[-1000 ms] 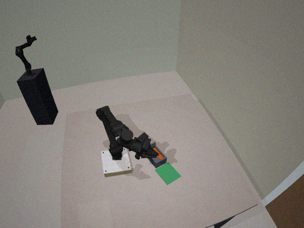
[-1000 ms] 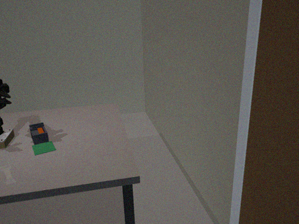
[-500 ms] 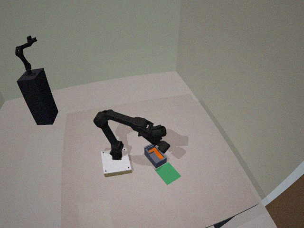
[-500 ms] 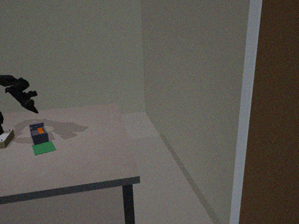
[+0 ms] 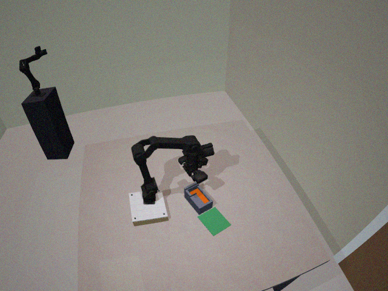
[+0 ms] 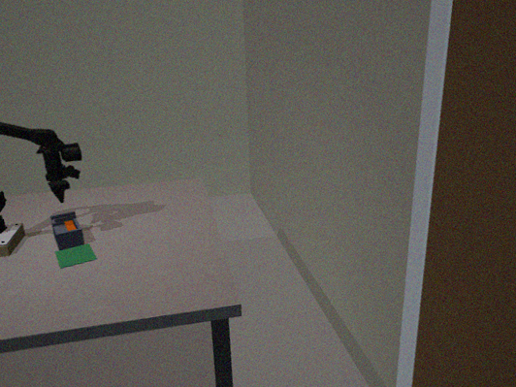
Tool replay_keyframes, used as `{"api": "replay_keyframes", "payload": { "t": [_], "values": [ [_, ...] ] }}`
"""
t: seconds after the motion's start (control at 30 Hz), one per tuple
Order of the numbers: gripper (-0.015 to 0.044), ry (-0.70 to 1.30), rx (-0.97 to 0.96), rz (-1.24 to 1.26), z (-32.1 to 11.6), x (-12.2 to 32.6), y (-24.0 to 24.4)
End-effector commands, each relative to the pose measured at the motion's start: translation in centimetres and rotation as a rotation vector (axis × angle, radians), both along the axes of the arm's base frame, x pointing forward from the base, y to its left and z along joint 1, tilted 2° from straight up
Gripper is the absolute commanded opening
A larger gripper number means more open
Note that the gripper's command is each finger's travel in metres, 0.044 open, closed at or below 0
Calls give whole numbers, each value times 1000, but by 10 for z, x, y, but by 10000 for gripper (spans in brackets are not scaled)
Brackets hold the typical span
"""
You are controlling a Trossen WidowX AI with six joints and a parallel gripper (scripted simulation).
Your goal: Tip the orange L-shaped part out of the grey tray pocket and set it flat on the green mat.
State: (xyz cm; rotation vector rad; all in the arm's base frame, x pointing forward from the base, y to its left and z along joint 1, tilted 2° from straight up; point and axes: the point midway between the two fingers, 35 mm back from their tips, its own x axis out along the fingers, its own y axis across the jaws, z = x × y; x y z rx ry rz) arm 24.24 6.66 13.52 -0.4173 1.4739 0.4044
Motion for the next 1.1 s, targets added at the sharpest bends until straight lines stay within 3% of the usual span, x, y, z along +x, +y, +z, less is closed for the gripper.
{"api": "replay_keyframes", "payload": {
  "t": [0.0, 0.3, 1.07],
  "values": [
    [180, 9, -25, -17, 1, 0, 2],
    [180, 9, -25, -17, -71, 3, 0],
    [180, 9, -25, -17, -95, 5, 0]
  ]
}}
